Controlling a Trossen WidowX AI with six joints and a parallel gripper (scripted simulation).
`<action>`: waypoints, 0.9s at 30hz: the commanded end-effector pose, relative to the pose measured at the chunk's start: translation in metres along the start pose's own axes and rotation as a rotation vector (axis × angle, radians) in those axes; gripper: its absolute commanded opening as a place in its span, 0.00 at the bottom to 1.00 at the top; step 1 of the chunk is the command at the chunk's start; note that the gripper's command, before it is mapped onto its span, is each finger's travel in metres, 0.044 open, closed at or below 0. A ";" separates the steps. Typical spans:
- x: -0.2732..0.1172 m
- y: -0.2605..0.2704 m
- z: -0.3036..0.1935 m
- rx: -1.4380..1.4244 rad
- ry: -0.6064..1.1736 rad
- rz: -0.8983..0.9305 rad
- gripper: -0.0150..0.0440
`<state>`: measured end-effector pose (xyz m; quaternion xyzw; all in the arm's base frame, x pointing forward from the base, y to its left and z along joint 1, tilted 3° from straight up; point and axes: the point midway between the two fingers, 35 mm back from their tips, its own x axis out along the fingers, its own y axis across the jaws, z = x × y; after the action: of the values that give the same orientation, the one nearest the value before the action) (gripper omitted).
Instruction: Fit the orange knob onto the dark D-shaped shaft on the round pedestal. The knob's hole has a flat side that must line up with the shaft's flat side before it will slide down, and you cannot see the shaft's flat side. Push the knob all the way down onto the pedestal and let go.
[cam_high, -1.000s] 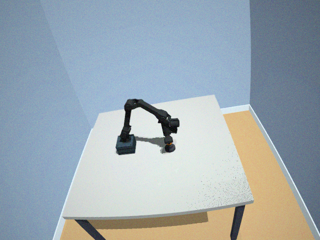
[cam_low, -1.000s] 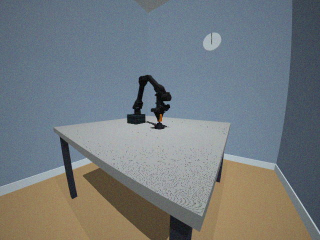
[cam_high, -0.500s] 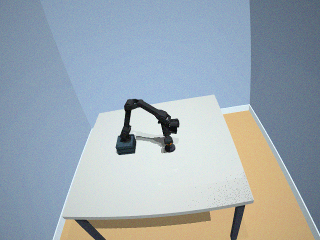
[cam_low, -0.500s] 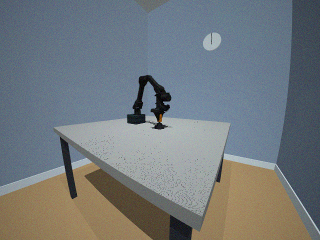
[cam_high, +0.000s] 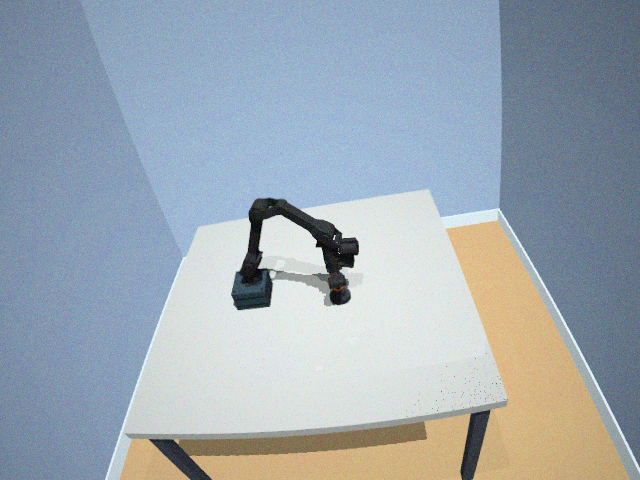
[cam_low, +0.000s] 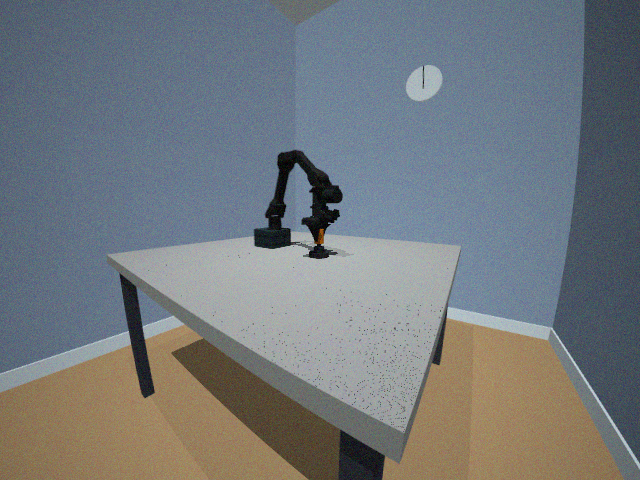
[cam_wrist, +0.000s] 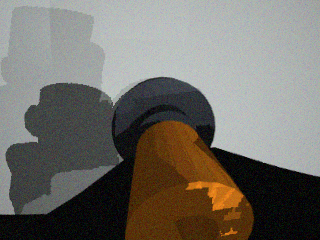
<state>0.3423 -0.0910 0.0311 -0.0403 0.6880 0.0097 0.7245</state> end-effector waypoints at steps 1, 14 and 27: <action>0.000 -0.001 0.002 -0.017 -0.004 -0.001 0.25; 0.009 -0.002 0.001 0.072 -0.004 -0.001 0.25; 0.006 -0.004 0.000 0.017 -0.004 -0.001 0.25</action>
<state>0.3429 -0.0911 0.0250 -0.0271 0.6872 0.0017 0.7260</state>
